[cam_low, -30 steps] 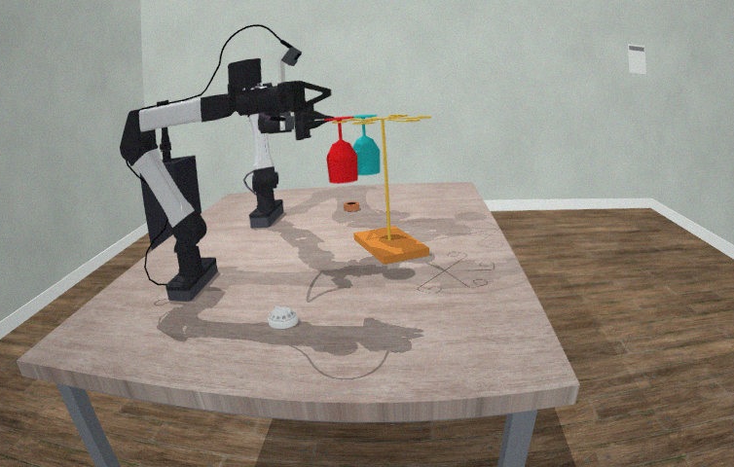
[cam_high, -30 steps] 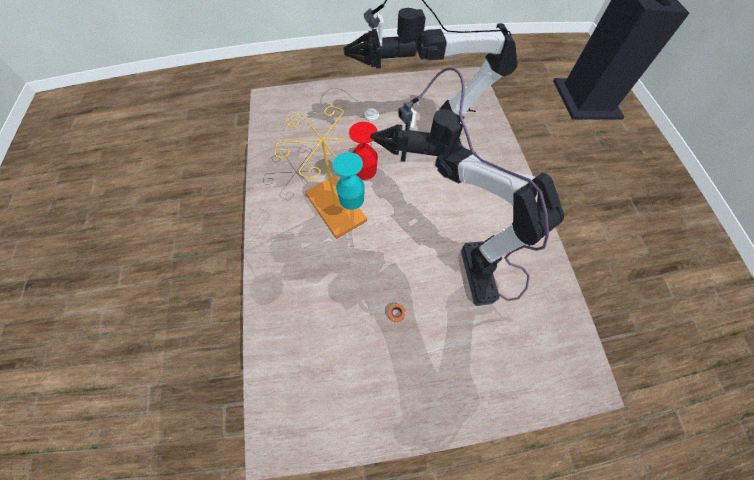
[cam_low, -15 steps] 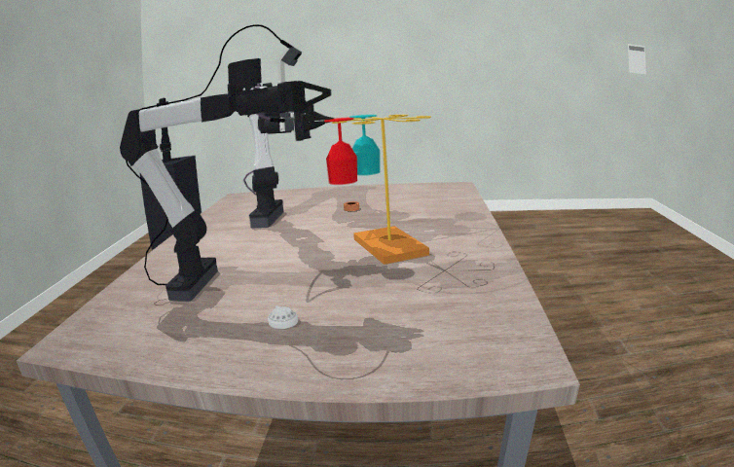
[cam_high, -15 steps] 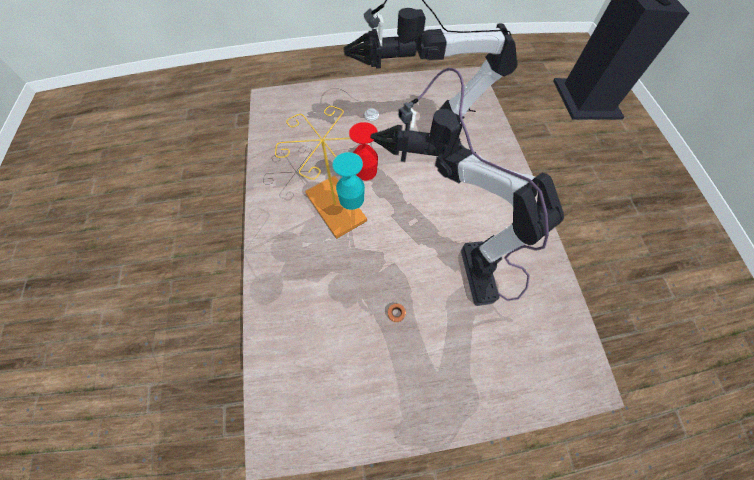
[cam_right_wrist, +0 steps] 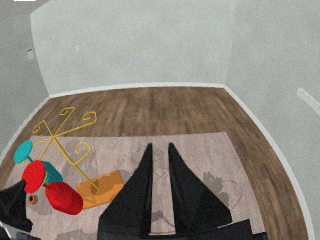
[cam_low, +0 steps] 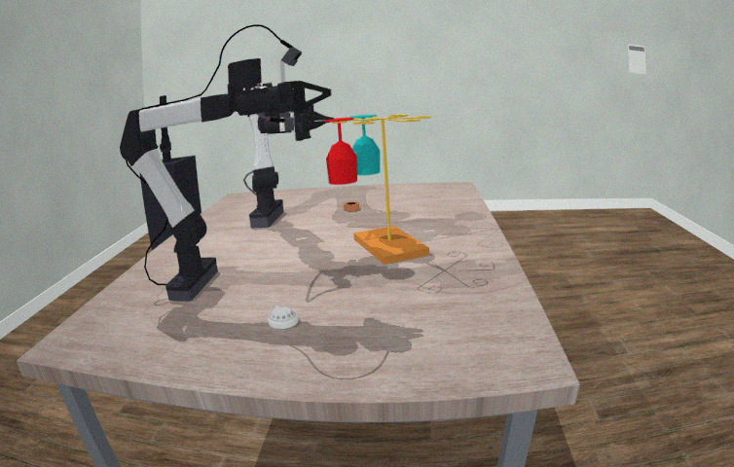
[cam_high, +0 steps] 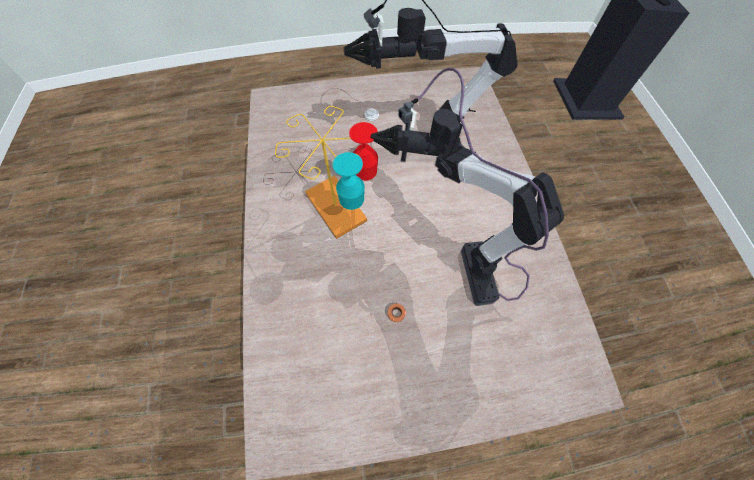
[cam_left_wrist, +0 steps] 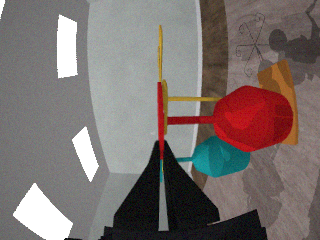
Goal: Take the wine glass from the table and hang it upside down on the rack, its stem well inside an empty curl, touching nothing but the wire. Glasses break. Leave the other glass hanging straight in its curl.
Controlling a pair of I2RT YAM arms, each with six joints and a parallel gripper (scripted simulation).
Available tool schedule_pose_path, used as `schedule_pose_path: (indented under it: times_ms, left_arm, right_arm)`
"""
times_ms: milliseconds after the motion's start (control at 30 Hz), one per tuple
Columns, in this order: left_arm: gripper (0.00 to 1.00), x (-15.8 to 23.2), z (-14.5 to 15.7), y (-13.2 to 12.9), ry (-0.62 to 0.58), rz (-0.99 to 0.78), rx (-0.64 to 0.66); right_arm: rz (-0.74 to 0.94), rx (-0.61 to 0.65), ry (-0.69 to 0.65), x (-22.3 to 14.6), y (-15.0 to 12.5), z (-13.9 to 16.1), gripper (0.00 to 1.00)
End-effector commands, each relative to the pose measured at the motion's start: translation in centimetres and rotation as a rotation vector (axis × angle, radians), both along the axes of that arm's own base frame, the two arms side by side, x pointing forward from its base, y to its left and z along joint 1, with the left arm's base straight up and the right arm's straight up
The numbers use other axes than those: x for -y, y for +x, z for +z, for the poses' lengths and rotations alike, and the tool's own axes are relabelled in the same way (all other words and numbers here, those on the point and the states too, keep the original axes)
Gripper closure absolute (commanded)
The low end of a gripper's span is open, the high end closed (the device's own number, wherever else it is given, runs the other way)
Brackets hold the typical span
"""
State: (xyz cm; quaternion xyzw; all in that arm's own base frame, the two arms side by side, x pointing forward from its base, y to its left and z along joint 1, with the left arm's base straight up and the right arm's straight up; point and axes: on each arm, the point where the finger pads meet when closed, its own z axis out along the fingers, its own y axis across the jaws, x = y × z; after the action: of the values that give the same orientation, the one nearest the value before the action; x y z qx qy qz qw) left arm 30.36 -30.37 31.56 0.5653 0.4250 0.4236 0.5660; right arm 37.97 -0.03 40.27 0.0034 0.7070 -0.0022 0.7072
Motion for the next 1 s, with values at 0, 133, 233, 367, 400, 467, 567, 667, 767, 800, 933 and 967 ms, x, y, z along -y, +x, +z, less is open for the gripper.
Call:
schedule_pose_path:
  times_ms: [0,133,233,367,400,467,567,667,767,800,933,967]
  left_arm:
    - [1.00,-0.2,2.4,0.1,-0.063,0.010,0.032]
    - [0.66,-0.2,2.4,0.1,-0.063,0.010,0.032]
    - [0.66,-0.2,2.4,0.1,-0.063,0.010,0.032]
    - [0.66,-0.2,2.3,0.1,-0.061,0.010,0.031]
    - [0.66,-0.2,2.3,0.1,-0.061,0.010,0.031]
    - [0.66,-0.2,2.3,0.1,-0.061,0.010,0.031]
    - [0.66,-0.2,2.3,0.1,-0.061,0.010,0.031]
    - [0.66,-0.4,0.3,-0.7,-0.014,0.001,0.007]
    - [0.66,-0.6,-0.1,-1.0,0.002,0.008,0.000]
    - [0.66,-0.7,-0.4,-1.1,0.013,0.008,-0.003]
    - [0.66,-0.5,-0.2,-1.2,-0.006,0.001,0.003]
    - [0.66,-0.5,-0.3,-1.3,0.001,-0.001,0.000]
  right_arm:
    - [0.007,0.009,0.007,0.0,0.3,0.1,0.83]
    - [0.007,0.009,0.007,0.0,0.3,0.1,0.83]
    - [0.007,0.009,0.007,0.0,0.3,0.1,0.83]
    - [0.007,0.009,0.007,0.0,0.3,0.1,0.83]
    - [0.007,0.009,0.007,0.0,0.3,0.1,0.83]
    - [0.007,0.009,0.007,0.0,0.3,0.1,0.83]
    - [0.007,0.009,0.007,0.0,0.3,0.1,0.83]
    - [0.007,0.009,0.007,0.0,0.3,0.1,0.83]
    - [0.007,0.009,0.007,0.0,0.3,0.1,0.83]
    - [0.007,0.009,0.007,0.0,0.3,0.1,0.83]
    - [0.007,0.009,0.007,0.0,0.3,0.1,0.83]
    - [0.007,0.009,0.007,0.0,0.3,0.1,0.83]
